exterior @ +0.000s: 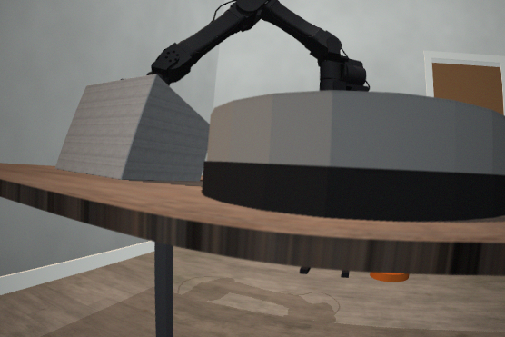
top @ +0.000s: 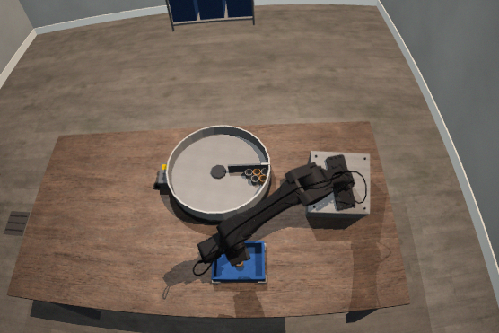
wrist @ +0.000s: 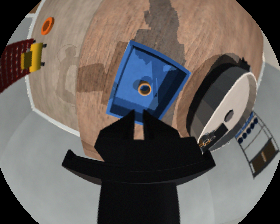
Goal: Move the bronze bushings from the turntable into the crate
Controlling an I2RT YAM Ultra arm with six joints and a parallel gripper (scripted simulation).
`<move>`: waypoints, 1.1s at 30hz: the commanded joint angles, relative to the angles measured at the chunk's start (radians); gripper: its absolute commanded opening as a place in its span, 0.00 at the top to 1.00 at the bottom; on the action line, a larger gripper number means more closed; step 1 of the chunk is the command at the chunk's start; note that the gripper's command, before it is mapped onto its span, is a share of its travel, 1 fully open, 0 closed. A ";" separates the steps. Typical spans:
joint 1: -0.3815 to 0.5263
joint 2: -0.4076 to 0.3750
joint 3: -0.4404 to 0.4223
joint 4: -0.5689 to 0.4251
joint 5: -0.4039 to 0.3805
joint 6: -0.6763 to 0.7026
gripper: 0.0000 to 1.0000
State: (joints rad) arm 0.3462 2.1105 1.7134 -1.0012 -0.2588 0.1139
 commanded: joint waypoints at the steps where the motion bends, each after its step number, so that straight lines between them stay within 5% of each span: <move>1: -0.016 -0.035 0.028 -0.012 -0.007 -0.008 0.86; 33: -0.020 -0.044 0.036 -0.030 -0.007 -0.011 0.86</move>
State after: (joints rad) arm 0.3462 2.1105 1.7134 -1.0172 -0.2592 0.1104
